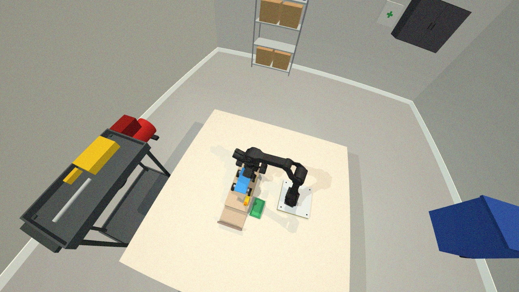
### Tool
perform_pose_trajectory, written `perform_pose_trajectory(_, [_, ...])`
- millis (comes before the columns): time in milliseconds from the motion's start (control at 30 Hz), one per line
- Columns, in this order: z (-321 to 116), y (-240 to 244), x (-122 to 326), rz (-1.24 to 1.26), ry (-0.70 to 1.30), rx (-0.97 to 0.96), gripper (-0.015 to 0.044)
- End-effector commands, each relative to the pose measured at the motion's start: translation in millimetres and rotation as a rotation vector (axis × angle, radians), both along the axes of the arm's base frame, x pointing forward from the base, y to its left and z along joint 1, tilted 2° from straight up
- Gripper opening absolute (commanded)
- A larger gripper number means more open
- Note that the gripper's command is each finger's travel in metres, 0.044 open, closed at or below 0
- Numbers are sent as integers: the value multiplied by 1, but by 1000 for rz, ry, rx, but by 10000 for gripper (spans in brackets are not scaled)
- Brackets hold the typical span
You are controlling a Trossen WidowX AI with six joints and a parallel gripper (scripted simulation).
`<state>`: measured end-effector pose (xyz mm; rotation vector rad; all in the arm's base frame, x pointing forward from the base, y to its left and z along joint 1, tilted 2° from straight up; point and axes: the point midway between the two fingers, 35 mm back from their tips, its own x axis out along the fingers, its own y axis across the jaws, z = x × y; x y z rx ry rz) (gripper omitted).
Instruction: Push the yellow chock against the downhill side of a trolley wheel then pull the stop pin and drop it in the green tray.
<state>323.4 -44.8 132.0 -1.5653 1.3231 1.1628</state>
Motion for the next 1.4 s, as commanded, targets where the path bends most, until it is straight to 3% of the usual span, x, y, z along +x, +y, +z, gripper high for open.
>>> perform_pose_trajectory(0, [3,0,0,1,1,-1,0])
perform_pose_trajectory(1367, [37,6,-1,2,4,-2,0])
